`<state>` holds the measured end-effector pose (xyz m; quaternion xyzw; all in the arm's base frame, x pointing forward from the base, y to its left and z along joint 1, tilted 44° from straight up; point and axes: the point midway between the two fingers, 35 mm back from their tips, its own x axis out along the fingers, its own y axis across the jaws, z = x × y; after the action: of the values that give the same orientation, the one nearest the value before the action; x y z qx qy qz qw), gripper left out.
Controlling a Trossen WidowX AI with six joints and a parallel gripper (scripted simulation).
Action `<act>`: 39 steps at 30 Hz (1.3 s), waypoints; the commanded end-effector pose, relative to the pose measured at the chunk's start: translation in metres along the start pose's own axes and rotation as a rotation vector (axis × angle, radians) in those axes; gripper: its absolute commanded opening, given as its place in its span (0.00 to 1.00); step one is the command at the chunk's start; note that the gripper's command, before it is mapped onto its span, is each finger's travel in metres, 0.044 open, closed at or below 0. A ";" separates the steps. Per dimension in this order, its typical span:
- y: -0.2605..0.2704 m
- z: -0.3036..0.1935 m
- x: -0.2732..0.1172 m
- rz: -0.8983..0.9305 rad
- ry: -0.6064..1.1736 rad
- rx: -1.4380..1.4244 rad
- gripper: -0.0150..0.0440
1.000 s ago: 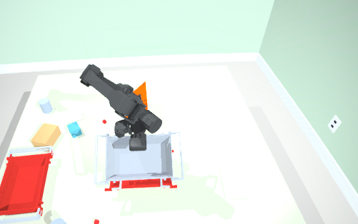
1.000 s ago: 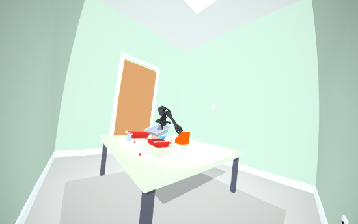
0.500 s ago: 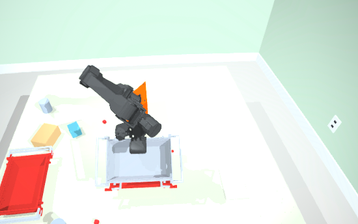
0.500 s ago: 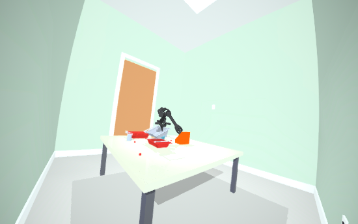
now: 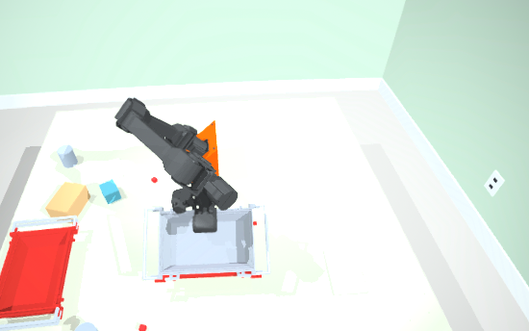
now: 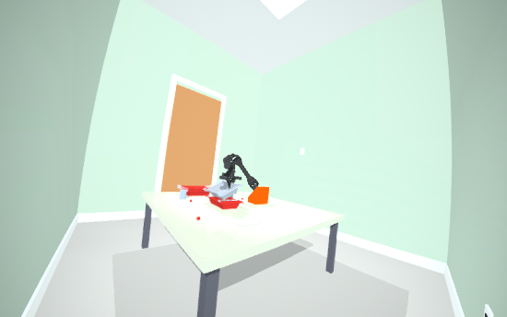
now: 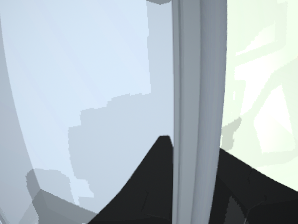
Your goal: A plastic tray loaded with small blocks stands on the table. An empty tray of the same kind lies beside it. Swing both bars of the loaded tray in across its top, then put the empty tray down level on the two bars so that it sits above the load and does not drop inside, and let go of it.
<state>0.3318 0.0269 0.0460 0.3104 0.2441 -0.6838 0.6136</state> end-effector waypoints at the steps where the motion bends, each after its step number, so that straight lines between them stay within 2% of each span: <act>1: 0.001 0.000 0.002 0.020 -0.002 -0.005 0.25; 39: -0.017 0.000 0.026 0.019 -0.003 -0.005 0.25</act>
<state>0.3176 0.0149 0.0297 0.3132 0.2385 -0.6737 0.6255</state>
